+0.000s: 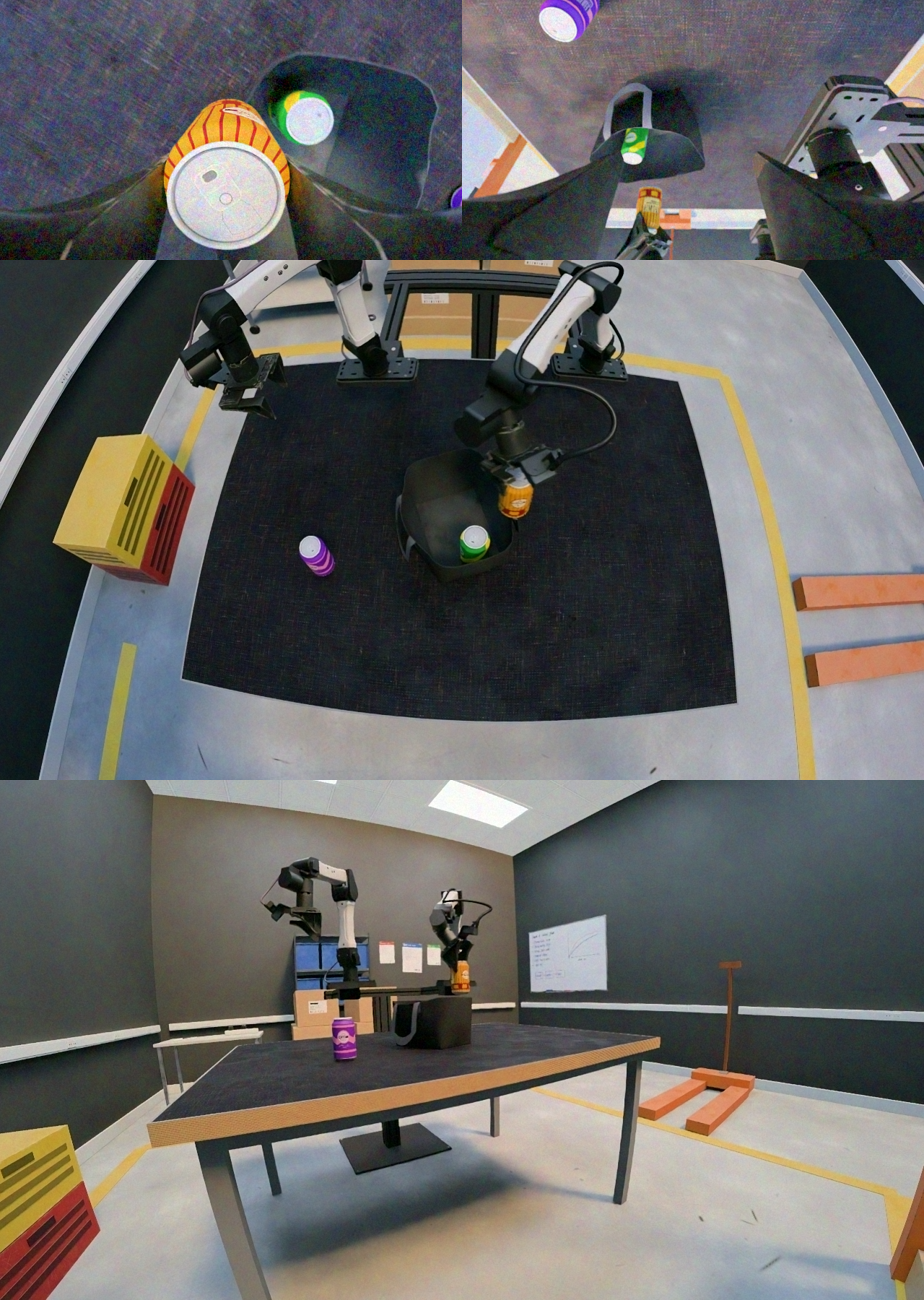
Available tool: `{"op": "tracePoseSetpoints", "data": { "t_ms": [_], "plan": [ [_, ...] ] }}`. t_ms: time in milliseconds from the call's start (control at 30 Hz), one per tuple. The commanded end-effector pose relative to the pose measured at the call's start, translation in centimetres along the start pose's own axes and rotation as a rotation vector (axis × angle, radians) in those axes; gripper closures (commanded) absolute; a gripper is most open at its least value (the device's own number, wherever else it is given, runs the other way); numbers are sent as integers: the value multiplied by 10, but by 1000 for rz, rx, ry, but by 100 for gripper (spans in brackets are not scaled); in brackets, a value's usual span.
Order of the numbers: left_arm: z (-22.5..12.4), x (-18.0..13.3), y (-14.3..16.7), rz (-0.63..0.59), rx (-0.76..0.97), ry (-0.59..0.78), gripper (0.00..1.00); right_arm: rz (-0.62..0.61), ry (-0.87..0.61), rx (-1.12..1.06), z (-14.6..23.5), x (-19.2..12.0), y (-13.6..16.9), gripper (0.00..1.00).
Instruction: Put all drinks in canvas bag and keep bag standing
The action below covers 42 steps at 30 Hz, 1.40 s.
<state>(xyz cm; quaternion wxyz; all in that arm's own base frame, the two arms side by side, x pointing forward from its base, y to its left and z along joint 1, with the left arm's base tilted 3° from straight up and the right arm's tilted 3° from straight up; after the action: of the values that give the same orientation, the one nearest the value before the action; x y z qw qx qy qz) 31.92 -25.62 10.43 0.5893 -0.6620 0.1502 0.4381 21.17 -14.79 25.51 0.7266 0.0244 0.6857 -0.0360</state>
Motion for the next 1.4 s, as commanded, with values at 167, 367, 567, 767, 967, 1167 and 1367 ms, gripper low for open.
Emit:
{"op": "tracePoseSetpoints", "data": {
  "t_ms": [167,367,567,767,967,1167,1367],
  "plan": [
    [-30,-16,-3,-44,-43,17,26,-51,-52,7,3,-12,-2,0],
    [-45,-27,3,-46,-44,23,26,-51,-52,7,3,-12,-2,0],
    [-59,-41,2,-57,-58,57,26,-51,-52,7,3,-12,-2,0],
    [-68,-36,19,-39,-35,12,26,-51,-52,7,3,-12,-2,0],
    [-64,-60,-12,-65,-102,78,26,-51,-52,7,3,-12,-2,0],
    [-67,-67,-6,-65,-89,94,26,-51,-52,7,3,-12,-2,0],
    [-81,-47,26,-39,-34,25,26,-51,-52,7,3,-12,-2,0]
  ]
}}
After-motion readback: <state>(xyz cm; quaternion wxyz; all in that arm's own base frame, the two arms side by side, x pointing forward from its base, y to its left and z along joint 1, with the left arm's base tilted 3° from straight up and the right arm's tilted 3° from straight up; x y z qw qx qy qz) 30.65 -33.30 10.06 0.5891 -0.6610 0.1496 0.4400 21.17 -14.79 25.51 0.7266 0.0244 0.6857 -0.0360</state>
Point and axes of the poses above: on each arm, the point where the finger pads meet when closed, its own x axis out along the fingers, its own z axis across the jaws, y = z × x, the point moved 9 cm from there along -x, back along the fingers, and after that the axes turned 7 degrees about x, right-handed, at the moved point
